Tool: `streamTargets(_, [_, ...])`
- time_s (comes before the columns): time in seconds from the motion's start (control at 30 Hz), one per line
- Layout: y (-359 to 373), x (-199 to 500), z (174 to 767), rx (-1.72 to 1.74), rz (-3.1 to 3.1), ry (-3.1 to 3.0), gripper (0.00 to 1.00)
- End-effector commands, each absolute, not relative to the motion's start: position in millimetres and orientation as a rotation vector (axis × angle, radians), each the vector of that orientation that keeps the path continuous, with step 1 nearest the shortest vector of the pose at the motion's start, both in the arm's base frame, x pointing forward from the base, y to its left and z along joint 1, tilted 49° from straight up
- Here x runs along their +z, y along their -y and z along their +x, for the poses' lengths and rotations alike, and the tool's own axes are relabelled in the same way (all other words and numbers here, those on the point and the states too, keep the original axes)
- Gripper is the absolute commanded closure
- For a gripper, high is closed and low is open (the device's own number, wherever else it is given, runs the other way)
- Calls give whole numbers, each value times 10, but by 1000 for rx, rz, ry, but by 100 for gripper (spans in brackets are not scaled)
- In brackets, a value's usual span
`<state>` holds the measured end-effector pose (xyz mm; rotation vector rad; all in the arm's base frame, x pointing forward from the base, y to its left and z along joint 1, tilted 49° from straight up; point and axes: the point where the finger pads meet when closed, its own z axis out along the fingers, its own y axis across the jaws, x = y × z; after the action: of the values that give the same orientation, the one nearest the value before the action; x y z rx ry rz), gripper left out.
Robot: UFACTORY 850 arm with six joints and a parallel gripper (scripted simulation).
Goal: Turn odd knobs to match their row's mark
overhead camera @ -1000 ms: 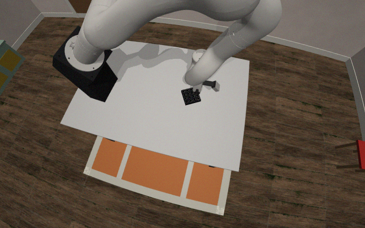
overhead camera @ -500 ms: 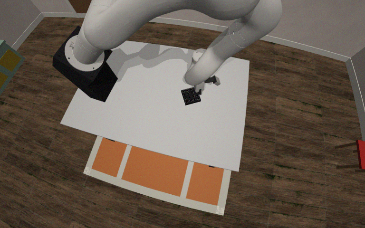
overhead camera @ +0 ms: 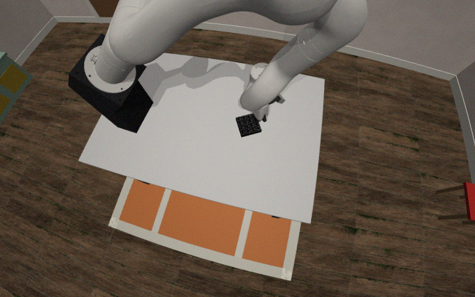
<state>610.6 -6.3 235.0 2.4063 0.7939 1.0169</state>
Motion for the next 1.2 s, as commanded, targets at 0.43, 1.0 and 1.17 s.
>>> streamTargets(0.43, [58, 2374, 6083, 805, 2080, -1257, 81])
streamTargets(1.0, [55, 2391, 6061, 612, 1726, -1615, 81])
streamTargets(1.17, [54, 2395, 6056, 569, 1645, -1682, 81])
